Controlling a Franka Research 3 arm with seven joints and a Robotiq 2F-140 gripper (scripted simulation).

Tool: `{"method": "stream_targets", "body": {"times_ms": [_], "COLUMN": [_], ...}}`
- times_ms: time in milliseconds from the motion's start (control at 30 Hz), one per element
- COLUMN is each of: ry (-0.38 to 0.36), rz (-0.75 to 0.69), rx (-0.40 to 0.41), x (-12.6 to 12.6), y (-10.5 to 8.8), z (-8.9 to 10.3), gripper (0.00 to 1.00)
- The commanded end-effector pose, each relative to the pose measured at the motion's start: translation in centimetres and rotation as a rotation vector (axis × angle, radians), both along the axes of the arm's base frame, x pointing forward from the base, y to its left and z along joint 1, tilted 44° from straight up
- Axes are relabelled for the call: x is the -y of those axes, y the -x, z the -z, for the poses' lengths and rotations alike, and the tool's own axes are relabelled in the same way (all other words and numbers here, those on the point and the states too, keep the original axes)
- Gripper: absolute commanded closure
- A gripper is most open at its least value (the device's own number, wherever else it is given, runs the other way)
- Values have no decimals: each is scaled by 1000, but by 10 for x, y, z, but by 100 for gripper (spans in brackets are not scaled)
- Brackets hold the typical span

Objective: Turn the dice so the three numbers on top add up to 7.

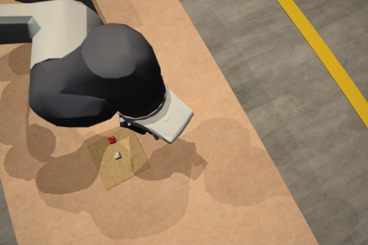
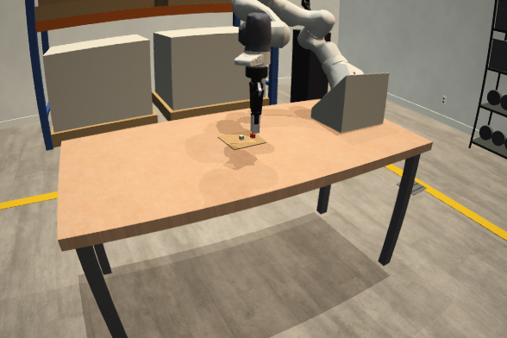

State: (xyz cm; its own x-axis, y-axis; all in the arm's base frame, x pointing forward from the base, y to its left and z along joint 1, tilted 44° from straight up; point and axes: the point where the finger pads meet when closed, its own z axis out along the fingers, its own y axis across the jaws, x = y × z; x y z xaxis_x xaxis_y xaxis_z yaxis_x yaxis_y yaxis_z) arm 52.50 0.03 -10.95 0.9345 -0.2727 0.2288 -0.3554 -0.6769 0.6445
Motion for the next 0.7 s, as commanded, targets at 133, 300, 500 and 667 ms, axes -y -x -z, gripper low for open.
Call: {"method": "stream_targets", "body": {"times_ms": [133, 300, 500, 667], "ry": [15, 15, 8, 7], "rz": [1, 1, -66, -129], "rx": [-23, -23, -86, -146], "x": [-7, -7, 29, 65], "y": [6, 6, -10, -21], "z": [-14, -14, -52, -88], "gripper": [93, 93, 93, 93]}}
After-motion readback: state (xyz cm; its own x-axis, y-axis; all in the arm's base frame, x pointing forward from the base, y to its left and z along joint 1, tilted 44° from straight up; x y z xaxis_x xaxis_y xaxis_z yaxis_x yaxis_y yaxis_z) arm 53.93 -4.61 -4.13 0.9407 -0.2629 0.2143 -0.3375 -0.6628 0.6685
